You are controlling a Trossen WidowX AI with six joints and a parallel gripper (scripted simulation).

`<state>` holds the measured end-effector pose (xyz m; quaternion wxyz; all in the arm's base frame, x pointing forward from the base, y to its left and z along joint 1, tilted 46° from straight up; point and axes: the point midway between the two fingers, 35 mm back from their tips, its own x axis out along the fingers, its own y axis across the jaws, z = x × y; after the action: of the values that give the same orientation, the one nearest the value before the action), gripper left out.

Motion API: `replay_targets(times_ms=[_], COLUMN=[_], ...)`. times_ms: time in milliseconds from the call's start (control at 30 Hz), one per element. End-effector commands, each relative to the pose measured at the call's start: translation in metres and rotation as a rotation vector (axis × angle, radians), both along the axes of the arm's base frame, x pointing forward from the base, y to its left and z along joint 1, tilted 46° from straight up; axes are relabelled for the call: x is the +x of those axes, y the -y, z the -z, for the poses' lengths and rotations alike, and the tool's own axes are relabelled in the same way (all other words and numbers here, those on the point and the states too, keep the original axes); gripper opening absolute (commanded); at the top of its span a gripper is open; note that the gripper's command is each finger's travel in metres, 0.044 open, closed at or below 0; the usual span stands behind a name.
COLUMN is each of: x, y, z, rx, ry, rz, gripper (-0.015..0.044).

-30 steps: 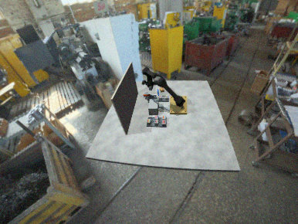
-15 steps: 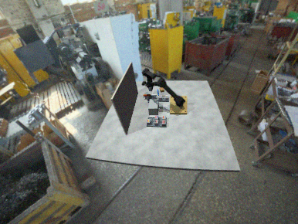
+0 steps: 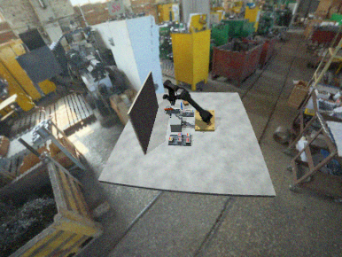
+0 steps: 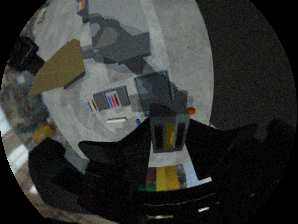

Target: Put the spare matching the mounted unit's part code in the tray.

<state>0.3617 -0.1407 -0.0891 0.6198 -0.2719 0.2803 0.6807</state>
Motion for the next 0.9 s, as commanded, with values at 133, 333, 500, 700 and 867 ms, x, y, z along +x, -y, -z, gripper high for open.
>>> replay_targets(times_ms=[133, 333, 500, 700, 867], x=[0.000, 0.000, 0.000, 0.000, -0.001], y=[-0.006, -0.009, -0.012, -0.016, -0.018], z=[0.006, 0.010, 0.013, 0.016, 0.019], rx=[0.004, 0.004, 0.004, 0.004, 0.004], ry=[-0.004, -0.004, -0.004, -0.004, -0.004], rz=[0.006, 0.006, 0.006, 0.006, 0.006], gripper=[0.0000, 0.0000, 0.0000, 0.0000, 0.0000])
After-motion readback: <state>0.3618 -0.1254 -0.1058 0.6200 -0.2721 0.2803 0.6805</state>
